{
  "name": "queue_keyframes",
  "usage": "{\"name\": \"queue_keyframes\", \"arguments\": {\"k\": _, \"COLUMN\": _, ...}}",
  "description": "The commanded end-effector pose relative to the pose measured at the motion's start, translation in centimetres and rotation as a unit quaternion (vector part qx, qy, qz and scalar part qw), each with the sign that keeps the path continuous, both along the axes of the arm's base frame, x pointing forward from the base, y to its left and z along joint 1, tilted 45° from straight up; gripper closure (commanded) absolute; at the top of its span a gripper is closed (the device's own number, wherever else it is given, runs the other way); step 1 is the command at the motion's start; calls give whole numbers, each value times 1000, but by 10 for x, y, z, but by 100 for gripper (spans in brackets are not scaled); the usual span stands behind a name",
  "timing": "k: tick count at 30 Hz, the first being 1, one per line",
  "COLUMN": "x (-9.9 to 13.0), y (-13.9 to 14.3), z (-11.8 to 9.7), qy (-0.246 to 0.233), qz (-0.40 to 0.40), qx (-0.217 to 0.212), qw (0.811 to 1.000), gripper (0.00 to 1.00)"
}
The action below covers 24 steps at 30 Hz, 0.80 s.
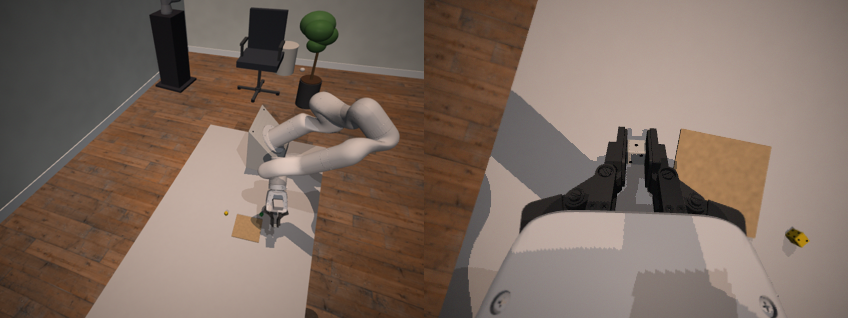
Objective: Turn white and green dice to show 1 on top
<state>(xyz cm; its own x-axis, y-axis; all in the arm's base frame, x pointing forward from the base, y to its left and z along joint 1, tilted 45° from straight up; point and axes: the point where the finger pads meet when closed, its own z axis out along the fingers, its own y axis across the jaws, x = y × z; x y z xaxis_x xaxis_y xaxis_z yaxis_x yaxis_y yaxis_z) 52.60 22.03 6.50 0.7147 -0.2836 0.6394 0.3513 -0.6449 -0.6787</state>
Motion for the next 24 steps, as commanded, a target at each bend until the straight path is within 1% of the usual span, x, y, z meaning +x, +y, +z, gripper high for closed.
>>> {"name": "queue_keyframes", "arguments": {"k": 1, "x": 0, "y": 2, "z": 0, "qy": -22, "qz": -21, "qx": 14, "qw": 999, "gripper": 89}}
{"name": "queue_keyframes", "arguments": {"k": 13, "x": -1, "y": 9, "z": -7, "qy": -22, "qz": -21, "qx": 14, "qw": 999, "gripper": 89}}
{"name": "queue_keyframes", "arguments": {"k": 24, "x": -5, "y": 37, "z": -35, "qy": -22, "qz": -21, "qx": 14, "qw": 999, "gripper": 89}}
